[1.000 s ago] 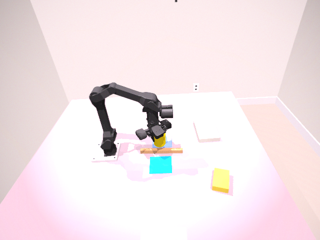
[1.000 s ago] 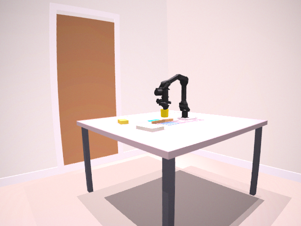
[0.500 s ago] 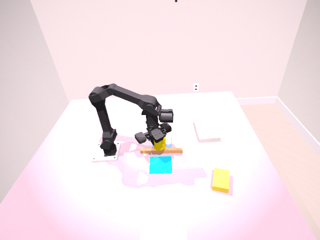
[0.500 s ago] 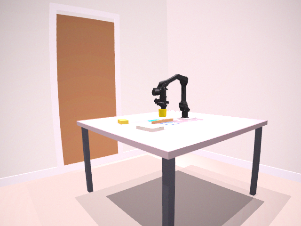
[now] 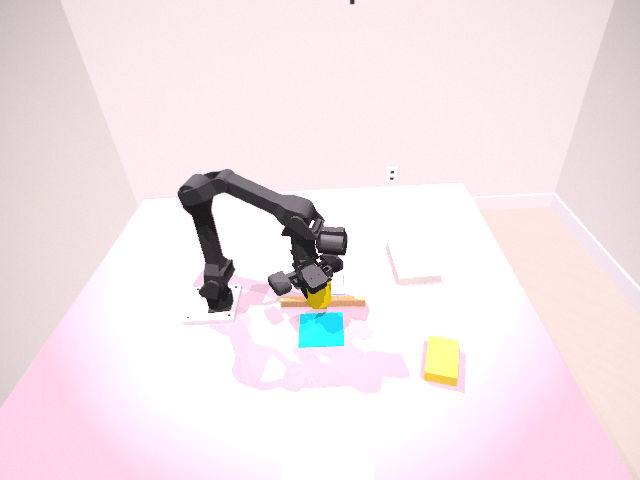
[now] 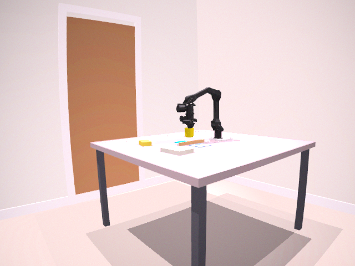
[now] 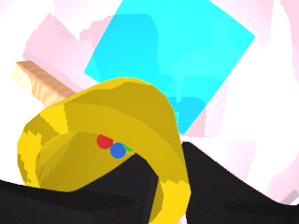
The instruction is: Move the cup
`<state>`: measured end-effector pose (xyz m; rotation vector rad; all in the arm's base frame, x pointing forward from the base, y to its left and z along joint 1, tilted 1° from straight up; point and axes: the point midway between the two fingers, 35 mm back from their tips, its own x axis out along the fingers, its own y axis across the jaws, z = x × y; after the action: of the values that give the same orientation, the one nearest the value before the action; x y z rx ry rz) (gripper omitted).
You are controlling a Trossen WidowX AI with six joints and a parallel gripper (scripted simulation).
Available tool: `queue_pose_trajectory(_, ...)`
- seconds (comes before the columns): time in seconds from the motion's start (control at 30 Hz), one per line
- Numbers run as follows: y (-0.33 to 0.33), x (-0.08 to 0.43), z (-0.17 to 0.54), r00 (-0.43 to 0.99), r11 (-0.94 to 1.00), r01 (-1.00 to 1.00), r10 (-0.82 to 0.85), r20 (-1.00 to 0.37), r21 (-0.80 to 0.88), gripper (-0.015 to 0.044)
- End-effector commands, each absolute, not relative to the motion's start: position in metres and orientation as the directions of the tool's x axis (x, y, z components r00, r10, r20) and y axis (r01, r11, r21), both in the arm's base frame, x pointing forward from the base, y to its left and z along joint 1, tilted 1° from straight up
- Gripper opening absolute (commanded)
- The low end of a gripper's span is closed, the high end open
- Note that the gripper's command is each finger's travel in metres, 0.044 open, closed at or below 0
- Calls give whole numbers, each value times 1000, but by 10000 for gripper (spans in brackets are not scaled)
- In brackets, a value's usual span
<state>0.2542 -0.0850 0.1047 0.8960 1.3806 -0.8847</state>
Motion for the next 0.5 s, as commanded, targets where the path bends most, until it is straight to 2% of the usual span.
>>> queue_pose_trajectory(0.0, -94, 255, 107, 7, 414, 910, 0, -1000, 7, 0)
queue_pose_trajectory(0.47, -124, 252, 109, 7, 414, 910, -3, -1000, 5, 0)
